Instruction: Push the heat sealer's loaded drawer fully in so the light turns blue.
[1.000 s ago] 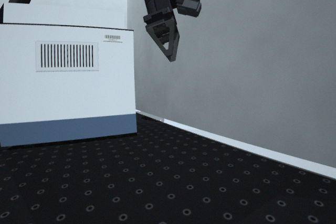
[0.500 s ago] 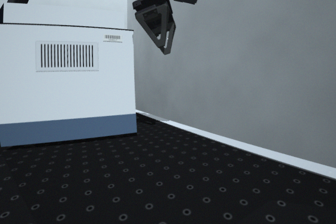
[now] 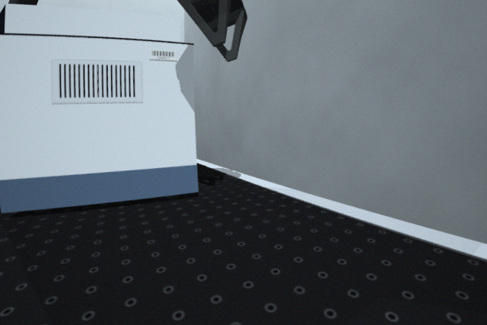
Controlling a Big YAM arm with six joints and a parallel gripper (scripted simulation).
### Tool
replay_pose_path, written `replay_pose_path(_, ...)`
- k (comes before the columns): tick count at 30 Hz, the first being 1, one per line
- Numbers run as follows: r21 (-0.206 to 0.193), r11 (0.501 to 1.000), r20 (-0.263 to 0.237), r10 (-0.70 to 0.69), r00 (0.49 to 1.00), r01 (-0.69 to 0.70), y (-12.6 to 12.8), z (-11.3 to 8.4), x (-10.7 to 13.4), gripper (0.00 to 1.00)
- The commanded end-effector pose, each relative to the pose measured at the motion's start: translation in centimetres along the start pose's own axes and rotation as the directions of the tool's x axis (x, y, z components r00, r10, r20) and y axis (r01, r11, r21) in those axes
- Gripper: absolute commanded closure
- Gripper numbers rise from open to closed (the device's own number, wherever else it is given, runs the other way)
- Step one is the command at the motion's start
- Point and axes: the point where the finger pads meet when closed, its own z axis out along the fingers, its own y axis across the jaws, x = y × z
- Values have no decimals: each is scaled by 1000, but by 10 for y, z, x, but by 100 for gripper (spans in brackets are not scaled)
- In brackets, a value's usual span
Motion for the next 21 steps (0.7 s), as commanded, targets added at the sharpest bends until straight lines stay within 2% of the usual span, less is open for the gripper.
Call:
replay_pose_path(1,12,1000,4,-10,1000,10,-23,-14,1,55)
replay_pose_path(2,13,1000,9,-10,1000,10,-27,-16,0,55)
replay_pose_path(3,29,1000,-11,-8,1000,8,-31,-4,-13,55)
replay_pose_path(5,29,1000,-11,-8,1000,8,-31,-4,-13,55)
replay_pose_path(6,14,1000,-18,-27,999,27,-16,-1,-12,55)
replay_pose_path(8,7,1000,-50,-28,998,28,-16,22,14,55)
replay_pose_path(10,15,1000,-51,-18,999,19,-28,27,18,55)
replay_pose_path(13,19,1000,-63,-15,998,16,-31,27,21,55)
replay_pose_path(14,41,999,-44,36,998,-34,-42,11,0,55)
replay_pose_path(17,72,993,-115,101,988,-94,-52,14,8,55)
replay_pose_path(19,68,993,-118,104,988,-97,-57,16,13,55)
replay_pose_path(20,66,993,-164,104,981,-94,-58,29,37,55)
replay_pose_path(21,66,993,-164,104,981,-94,-58,29,37,55)
